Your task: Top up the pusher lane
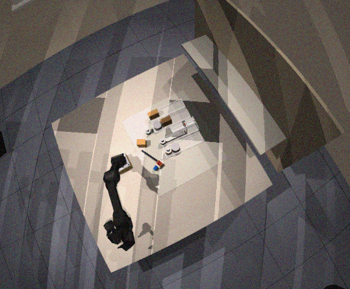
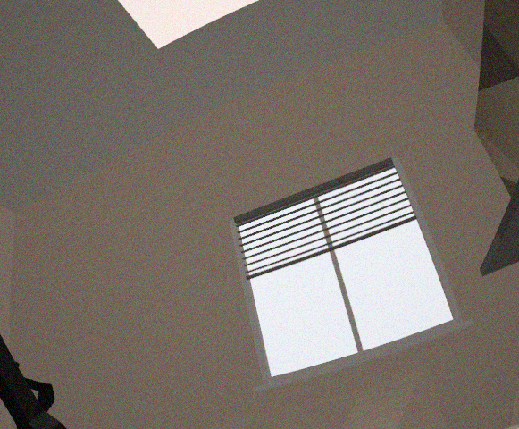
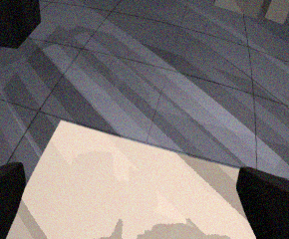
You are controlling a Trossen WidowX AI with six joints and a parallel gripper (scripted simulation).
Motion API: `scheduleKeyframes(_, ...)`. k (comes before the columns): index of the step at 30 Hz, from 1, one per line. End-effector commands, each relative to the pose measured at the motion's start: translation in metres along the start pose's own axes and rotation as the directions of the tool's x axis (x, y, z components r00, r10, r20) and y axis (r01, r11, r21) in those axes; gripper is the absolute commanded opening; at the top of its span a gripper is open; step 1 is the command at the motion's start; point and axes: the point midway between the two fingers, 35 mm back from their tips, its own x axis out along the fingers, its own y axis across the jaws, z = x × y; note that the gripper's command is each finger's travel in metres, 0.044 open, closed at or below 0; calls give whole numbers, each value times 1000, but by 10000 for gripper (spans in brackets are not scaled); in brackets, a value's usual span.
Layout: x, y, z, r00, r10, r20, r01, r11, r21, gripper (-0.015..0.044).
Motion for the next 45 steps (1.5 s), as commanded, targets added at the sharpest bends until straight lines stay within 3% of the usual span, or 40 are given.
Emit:
scheduleKeyframes(1, -42, 27, -36, 992, 118, -51, -123, 987, -107, 440)
scheduleKeyframes(14, -183, 72, -184, 868, 398, -299, -496, 733, -465, 440)
scheduleKeyframes(22, -284, 45, -287, 735, 476, -483, -673, 424, -606, 440)
scheduleKeyframes(34, -403, -85, -419, 546, 409, -731, -745, -163, -647, 440)
scheduleKeyframes(45, -443, -257, -488, 471, 218, -855, -586, -647, -488, 440)
